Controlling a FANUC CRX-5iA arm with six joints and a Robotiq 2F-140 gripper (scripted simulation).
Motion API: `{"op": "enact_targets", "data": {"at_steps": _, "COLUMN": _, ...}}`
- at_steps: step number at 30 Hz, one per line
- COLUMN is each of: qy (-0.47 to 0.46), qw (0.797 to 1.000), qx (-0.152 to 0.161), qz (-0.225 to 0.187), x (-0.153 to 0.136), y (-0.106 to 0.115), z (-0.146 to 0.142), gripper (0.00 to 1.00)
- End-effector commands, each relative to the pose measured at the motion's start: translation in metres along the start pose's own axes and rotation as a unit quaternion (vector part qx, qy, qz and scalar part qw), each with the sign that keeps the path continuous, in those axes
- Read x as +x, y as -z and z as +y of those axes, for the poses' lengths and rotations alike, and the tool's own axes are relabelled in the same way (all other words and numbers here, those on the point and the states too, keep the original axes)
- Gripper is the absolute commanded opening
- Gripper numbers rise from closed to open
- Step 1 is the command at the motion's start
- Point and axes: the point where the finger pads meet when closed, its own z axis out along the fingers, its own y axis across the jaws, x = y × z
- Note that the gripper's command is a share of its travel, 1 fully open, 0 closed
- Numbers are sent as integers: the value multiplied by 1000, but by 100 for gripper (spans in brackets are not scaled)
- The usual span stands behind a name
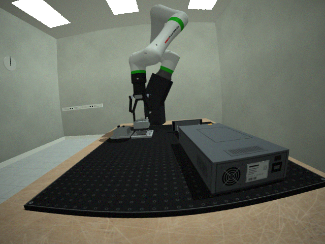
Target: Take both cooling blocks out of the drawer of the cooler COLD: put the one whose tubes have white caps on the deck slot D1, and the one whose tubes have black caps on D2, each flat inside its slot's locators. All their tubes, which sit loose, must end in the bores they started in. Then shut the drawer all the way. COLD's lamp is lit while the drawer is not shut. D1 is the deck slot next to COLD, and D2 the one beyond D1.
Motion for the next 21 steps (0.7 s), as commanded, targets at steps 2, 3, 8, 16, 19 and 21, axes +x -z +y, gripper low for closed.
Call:
{"op": "enact_targets", "data": {"at_steps": 2, "qy": 0, "qw": 1000, "qx": 0, "qz": 1, "x": 1, "y": -1, "z": 0, "gripper": 10}}
{"op": "enact_targets", "data": {"at_steps": 3, "qy": 0, "qw": 1000, "qx": 0, "qz": 1, "x": 1, "y": -2, "z": 0, "gripper": 10}}
{"op": "enact_targets", "data": {"at_steps": 8, "qy": 0, "qw": 1000, "qx": 0, "qz": 1, "x": 1, "y": -6, "z": 0, "gripper": 10}}
{"op": "enact_targets", "data": {"at_steps": 16, "qy": 0, "qw": 1000, "qx": 0, "qz": 1, "x": 1, "y": -9, "z": 0, "gripper": 10}}
{"op": "enact_targets", "data": {"at_steps": 19, "qy": 0, "qw": 1000, "qx": 0, "qz": 1, "x": 1, "y": -11, "z": 0, "gripper": 10}}
{"op": "enact_targets", "data": {"at_steps": 21, "qy": 0, "qw": 1000, "qx": 0, "qz": 1, "x": 1, "y": -12, "z": 0, "gripper": 10}}
